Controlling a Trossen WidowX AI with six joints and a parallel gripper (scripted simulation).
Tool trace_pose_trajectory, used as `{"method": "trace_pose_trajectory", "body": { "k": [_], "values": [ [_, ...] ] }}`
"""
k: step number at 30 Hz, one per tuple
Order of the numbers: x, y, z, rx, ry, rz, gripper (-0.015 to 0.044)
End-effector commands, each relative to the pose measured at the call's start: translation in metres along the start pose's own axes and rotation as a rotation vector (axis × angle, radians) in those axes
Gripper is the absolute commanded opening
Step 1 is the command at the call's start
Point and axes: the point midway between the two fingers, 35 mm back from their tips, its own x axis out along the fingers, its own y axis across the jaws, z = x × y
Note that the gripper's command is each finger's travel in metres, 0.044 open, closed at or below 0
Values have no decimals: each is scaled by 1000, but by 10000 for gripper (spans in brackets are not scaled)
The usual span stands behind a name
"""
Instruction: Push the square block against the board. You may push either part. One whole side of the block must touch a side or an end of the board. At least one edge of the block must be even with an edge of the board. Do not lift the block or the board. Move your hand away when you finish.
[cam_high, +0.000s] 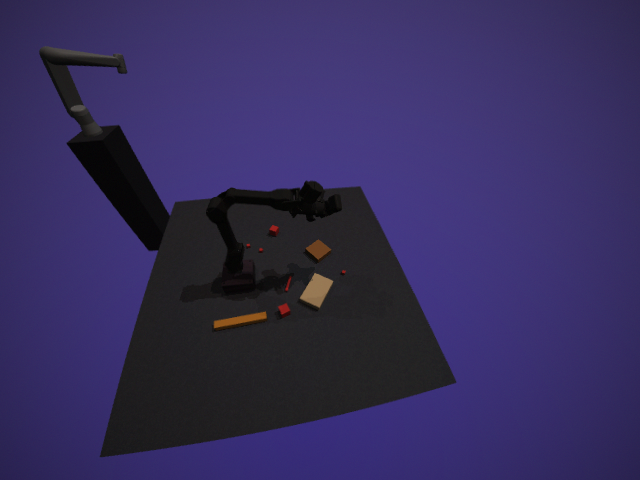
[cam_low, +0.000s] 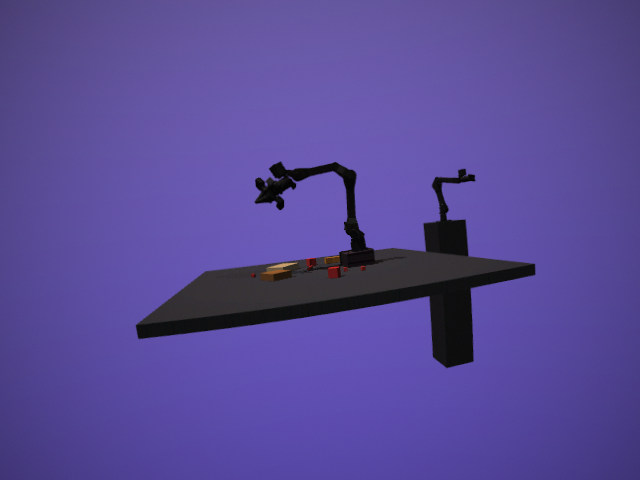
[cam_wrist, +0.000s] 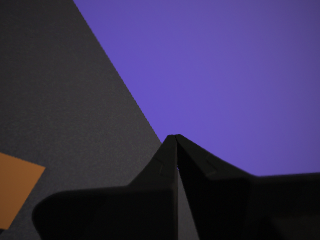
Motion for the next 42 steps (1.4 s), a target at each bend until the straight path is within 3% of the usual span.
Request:
{"method": "trace_pose_trajectory", "body": {
  "k": [1,19,37,42],
  "values": [
    [11,19,-26,87,81,56,0],
    [24,118,-136,474,497,297,0],
    [-17,223,-215,787,977,494,0],
    [-22,231,-220,807,1017,508,0]
  ]
}}
